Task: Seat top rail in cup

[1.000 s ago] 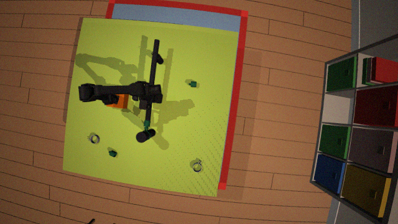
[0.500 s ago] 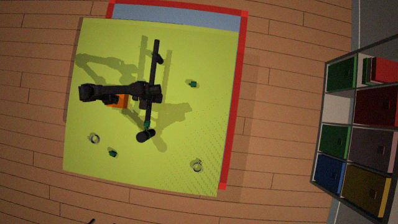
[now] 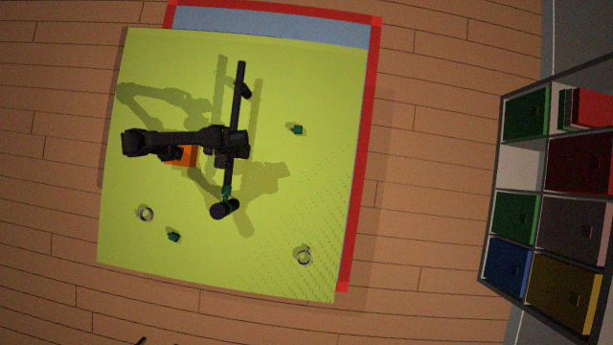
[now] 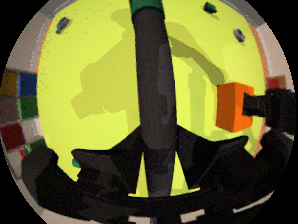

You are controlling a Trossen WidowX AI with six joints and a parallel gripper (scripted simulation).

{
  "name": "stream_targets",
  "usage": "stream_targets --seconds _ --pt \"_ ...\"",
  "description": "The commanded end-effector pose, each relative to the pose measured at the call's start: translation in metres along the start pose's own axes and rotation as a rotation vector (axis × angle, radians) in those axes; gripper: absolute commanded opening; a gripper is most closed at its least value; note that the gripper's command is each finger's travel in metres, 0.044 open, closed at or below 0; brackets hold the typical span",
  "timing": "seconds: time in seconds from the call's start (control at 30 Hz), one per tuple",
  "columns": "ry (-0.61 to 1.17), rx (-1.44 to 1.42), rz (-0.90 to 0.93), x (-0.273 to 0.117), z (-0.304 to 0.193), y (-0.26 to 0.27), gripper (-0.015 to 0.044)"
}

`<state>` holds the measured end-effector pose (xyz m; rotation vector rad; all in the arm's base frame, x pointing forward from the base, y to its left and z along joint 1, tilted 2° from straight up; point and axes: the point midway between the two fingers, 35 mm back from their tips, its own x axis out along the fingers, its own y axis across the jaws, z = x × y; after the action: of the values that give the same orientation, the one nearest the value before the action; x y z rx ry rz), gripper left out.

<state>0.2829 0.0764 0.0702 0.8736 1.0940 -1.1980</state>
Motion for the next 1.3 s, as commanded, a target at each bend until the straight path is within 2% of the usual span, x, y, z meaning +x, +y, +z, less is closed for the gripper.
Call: stream_targets --seconds 0.0,1.27 --pt "-0.009 0.0 0.005 -0.0026 0.0022 0.0006 0.0" --pt "-0.012 0.0 0.005 -0.0064 0.0048 0.0007 0.0"
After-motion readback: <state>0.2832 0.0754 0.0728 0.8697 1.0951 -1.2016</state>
